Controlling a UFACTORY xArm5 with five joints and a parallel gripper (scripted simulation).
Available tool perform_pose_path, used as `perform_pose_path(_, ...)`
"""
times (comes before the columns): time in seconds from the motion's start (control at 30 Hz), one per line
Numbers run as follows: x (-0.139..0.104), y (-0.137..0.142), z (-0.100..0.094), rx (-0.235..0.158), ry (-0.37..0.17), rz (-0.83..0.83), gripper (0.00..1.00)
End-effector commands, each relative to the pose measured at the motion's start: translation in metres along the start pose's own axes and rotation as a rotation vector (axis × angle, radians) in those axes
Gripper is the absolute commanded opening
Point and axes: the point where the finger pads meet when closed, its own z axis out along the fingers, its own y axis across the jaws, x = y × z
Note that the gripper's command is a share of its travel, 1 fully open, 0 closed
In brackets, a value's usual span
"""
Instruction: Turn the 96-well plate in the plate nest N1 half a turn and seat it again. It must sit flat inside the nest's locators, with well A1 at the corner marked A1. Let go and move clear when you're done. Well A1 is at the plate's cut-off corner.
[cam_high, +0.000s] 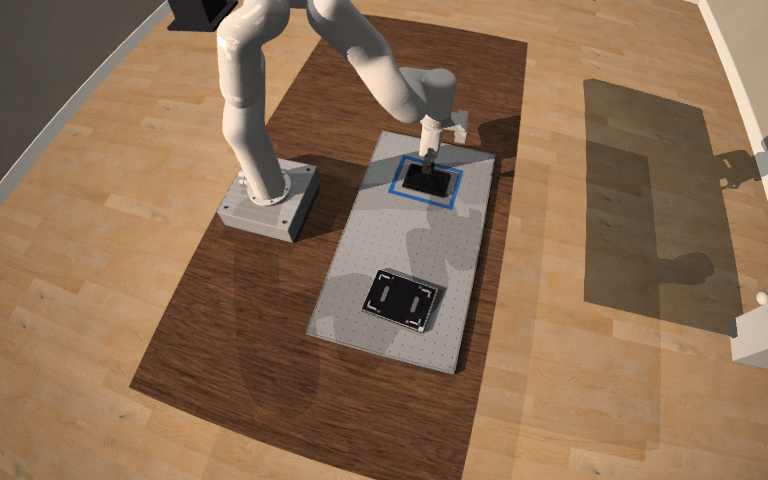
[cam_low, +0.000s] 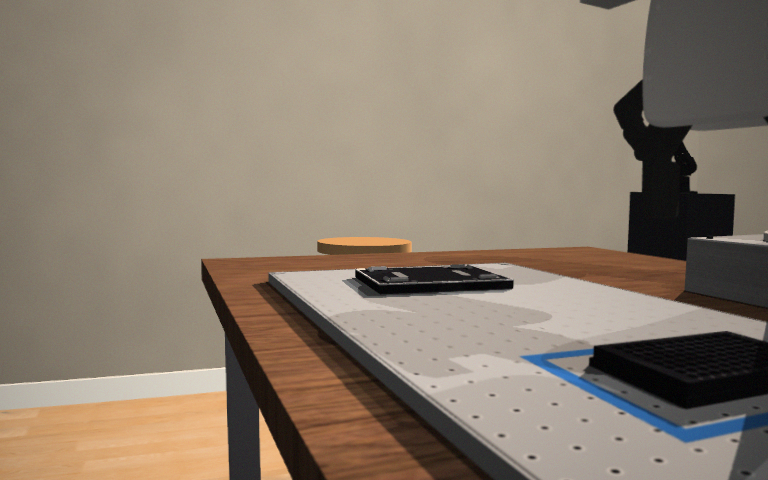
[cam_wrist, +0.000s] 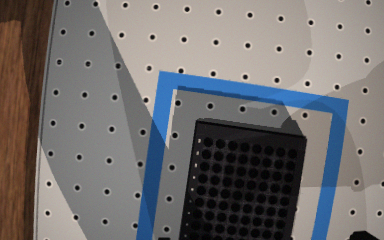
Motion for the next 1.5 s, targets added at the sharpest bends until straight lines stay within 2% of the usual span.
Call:
perform_pose_path(0.0,0.0013,-0.0004,-0.0014,-0.014,0.008,-0.185,1.00)
perform_pose_path(0.53,0.0013,-0.0004,-0.0014,-0.016,0.005,-0.685,1.00)
perform_pose_path(0.6,0.0013,-0.0004,-0.0014,-0.016,0.005,-0.685,1.00)
perform_pose_path(1.1,0.0013,-0.0004,-0.0014,-0.018,0.000,-1.185,1.00)
perform_pose_path(1.17,0.0013,-0.0004,-0.0014,-0.018,0.000,-1.185,1.00)
perform_pose_path(1.4,0.0013,-0.0004,-0.0014,-0.018,-0.002,-1.418,1.00)
perform_pose_path(1.47,0.0013,-0.0004,-0.0014,-0.018,-0.002,-1.422,1.00)
